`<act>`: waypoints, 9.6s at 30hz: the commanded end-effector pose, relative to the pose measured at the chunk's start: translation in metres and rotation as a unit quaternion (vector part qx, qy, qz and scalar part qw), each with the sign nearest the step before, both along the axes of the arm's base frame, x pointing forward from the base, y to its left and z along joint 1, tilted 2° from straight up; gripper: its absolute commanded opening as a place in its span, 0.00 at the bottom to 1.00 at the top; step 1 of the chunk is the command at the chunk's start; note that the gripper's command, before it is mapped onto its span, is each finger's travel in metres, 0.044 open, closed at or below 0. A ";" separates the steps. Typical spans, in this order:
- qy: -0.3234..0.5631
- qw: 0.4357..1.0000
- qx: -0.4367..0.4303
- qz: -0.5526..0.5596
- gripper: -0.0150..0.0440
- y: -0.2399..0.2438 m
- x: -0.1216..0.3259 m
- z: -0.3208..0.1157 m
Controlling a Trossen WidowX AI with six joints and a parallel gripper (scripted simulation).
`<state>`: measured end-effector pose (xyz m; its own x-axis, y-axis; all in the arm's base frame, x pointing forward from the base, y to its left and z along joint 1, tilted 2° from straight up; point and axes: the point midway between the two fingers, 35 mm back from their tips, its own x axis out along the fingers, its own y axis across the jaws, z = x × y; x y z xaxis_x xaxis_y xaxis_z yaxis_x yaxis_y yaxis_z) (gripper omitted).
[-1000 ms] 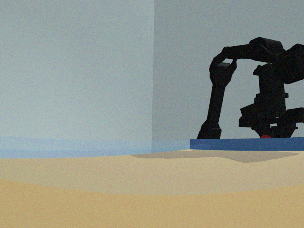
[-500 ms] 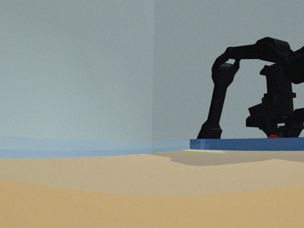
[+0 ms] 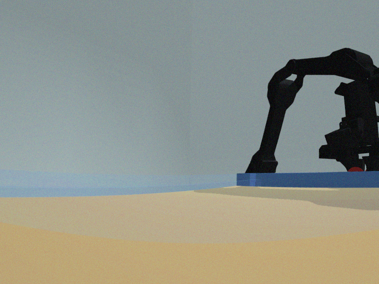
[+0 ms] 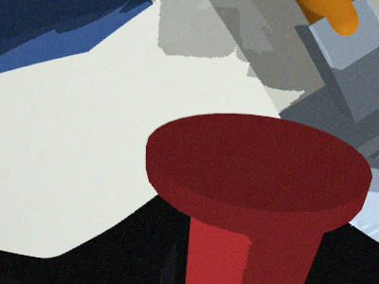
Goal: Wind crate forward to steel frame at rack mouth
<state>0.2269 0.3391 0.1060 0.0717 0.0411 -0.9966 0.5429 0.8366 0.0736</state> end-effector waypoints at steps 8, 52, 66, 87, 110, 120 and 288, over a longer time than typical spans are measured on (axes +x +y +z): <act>0.018 1.000 0.011 0.011 0.25 0.017 -0.030 -0.001; 0.021 1.000 0.011 0.011 0.25 0.017 -0.099 -0.003; 0.022 1.000 0.010 0.011 0.25 0.008 -0.119 -0.005; 0.024 1.000 0.009 0.011 0.25 -0.015 -0.144 -0.008; 0.025 1.000 0.008 0.011 0.25 -0.047 -0.161 -0.011; 0.025 1.000 0.007 0.011 0.25 -0.063 -0.164 -0.012; 0.015 1.000 0.004 0.011 0.25 -0.122 0.026 -0.008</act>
<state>0.2460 0.2022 0.0958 0.0252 0.0169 -0.9995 0.5304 0.8473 0.0277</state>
